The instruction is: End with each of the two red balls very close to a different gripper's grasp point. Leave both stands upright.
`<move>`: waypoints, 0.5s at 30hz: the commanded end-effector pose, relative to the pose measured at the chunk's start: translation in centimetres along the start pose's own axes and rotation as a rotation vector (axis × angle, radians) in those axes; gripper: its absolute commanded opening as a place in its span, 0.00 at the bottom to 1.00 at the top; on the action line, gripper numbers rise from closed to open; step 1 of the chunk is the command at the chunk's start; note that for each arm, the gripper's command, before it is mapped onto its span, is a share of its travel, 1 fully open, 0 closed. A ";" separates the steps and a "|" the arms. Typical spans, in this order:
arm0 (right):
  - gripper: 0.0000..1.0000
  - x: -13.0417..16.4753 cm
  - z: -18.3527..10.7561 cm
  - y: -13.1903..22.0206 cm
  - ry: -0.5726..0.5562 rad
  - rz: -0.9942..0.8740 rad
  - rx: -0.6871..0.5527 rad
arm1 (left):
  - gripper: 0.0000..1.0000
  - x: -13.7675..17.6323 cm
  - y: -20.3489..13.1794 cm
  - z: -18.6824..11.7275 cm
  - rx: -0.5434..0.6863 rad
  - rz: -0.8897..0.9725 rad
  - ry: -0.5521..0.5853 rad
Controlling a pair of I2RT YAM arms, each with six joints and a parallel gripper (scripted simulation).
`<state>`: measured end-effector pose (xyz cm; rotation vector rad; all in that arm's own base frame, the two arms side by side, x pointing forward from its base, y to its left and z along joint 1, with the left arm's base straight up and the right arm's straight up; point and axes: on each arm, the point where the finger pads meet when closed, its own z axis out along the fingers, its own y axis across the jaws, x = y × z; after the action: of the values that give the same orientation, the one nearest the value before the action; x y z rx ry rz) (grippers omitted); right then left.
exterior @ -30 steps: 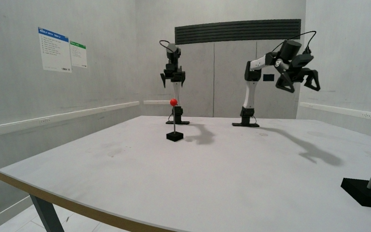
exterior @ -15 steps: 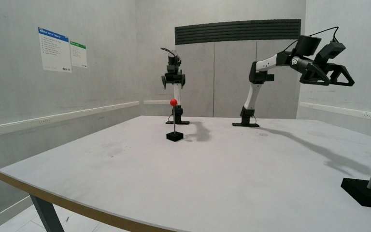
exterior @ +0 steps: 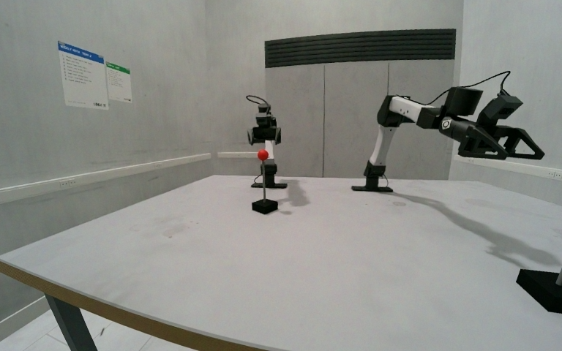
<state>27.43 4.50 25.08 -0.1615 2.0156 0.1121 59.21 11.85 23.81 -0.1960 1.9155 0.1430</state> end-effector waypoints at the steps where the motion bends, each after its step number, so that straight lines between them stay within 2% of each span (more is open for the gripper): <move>1: 1.00 -2.9 0.3 0.1 -0.229 -0.003 0.003 | 1.00 -5.1 -0.1 -0.4 0.012 -0.002 -0.260; 8: 1.00 0.1 0.1 0.2 -0.421 -0.008 0.002 | 1.00 -0.4 -0.1 2.1 0.015 0.000 -0.351; 15: 1.00 2.5 0.8 0.2 -0.474 -0.012 0.002 | 1.00 1.8 -0.2 3.6 0.017 0.001 -0.384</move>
<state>26.74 4.52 20.60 -0.1402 1.6778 0.1307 61.18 12.10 18.16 -0.1692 1.6861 0.1501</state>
